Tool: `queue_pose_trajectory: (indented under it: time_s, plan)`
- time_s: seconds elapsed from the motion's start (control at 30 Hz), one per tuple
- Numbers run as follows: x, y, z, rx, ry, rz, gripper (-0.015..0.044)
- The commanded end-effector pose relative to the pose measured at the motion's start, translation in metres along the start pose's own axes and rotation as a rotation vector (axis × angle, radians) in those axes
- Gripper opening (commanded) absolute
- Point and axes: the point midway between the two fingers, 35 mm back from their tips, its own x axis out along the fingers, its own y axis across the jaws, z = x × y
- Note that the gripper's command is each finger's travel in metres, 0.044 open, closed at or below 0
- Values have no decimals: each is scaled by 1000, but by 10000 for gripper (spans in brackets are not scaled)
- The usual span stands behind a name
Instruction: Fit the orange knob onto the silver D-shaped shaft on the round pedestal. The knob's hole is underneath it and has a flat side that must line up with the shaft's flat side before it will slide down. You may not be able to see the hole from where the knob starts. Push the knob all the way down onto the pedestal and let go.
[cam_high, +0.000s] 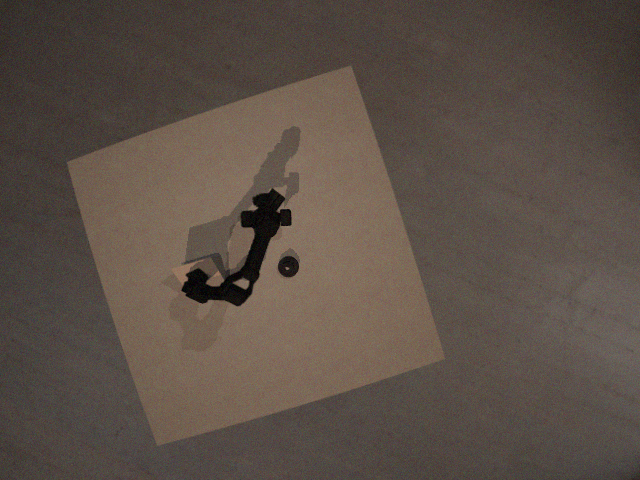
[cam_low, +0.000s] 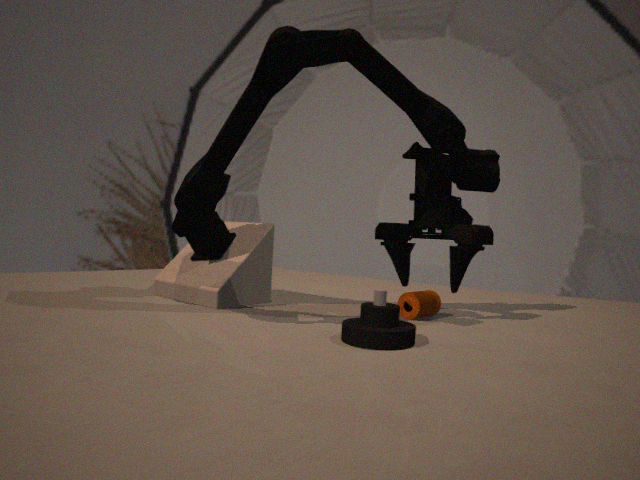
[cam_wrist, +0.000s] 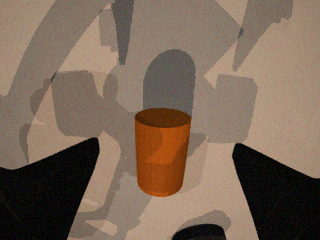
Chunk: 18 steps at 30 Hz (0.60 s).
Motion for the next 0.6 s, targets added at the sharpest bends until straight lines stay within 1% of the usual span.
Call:
queue_pose_trajectory:
  time_s: [0.0, 0.53, 0.57]
  plan:
    - [11, 3, -1, -11, 14, 5, 440]
    - [33, 3, -3, -11, 16, 5, 440]
    - [33, 3, -3, -11, 16, 5, 414]
